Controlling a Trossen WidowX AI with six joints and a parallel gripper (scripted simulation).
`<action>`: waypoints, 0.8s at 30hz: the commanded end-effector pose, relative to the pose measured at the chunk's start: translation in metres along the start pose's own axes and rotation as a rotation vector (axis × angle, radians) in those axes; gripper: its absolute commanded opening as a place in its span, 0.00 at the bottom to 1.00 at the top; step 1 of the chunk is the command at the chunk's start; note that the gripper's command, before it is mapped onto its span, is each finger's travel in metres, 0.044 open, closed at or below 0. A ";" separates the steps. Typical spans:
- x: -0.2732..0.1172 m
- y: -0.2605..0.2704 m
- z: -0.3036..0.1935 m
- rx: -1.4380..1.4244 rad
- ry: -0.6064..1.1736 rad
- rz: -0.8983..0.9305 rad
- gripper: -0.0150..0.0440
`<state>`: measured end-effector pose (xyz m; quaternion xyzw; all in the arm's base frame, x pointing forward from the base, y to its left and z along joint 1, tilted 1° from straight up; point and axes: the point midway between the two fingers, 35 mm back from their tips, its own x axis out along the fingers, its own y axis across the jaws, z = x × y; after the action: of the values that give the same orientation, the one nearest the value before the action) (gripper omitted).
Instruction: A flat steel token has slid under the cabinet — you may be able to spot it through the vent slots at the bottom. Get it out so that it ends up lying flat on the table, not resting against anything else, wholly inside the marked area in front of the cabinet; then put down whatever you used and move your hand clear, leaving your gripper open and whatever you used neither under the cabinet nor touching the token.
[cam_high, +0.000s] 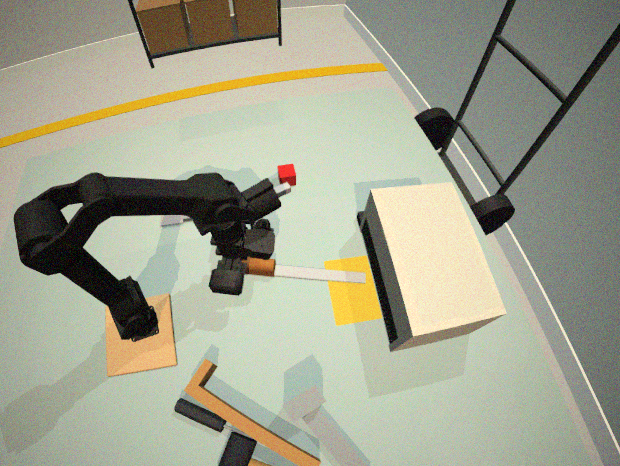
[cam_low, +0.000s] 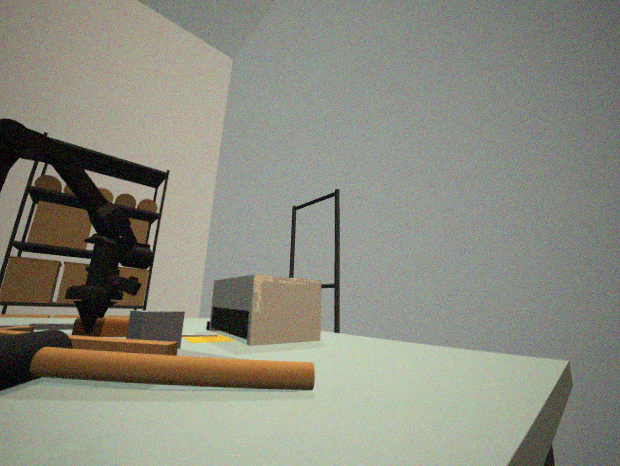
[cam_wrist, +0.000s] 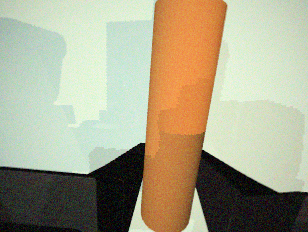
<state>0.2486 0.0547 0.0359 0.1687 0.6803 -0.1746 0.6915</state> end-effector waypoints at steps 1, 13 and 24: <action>0.000 0.000 0.000 -0.001 0.000 0.000 0.25; -0.001 0.000 -0.001 -0.084 0.000 0.000 0.25; -0.002 0.000 -0.002 -0.174 0.000 0.000 0.25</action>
<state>0.2471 0.0548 0.0370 0.1181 0.6912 -0.1277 0.7015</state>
